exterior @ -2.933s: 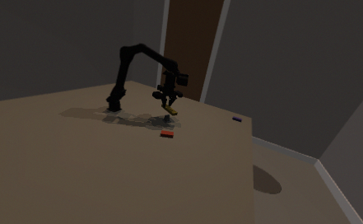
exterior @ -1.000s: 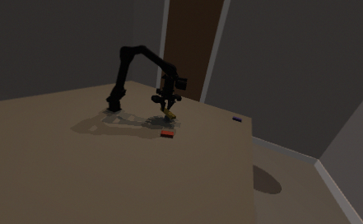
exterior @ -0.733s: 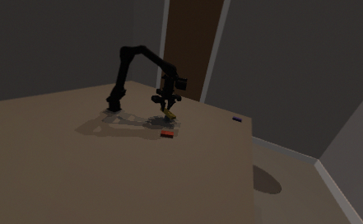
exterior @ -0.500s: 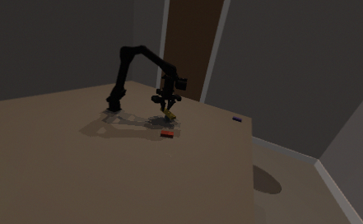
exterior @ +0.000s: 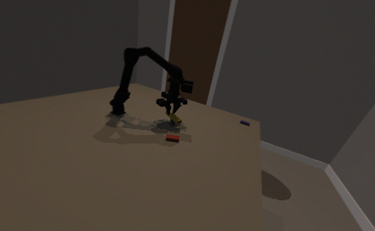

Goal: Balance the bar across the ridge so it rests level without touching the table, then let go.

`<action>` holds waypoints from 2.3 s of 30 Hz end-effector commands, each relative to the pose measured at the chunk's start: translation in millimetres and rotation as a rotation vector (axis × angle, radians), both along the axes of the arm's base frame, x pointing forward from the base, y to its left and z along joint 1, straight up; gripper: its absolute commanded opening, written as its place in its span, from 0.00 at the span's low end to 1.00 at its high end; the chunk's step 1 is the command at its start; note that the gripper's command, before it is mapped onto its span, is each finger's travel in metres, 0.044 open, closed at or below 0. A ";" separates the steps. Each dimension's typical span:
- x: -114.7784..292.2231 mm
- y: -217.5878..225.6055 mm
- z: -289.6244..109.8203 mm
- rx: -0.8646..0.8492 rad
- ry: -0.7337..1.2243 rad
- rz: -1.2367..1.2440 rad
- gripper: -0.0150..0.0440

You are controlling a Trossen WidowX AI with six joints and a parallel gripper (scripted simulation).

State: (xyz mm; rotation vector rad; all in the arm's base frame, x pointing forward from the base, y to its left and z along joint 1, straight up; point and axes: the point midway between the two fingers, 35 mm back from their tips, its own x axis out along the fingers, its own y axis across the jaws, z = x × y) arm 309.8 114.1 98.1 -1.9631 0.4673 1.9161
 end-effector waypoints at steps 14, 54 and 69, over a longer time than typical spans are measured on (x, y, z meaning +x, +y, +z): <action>0.3 -0.4 -1.9 -0.002 -0.001 0.003 0.25; 0.1 -0.5 -5.2 -0.002 -0.001 0.003 0.25; -0.1 -0.5 -6.5 -0.002 -0.001 0.003 0.25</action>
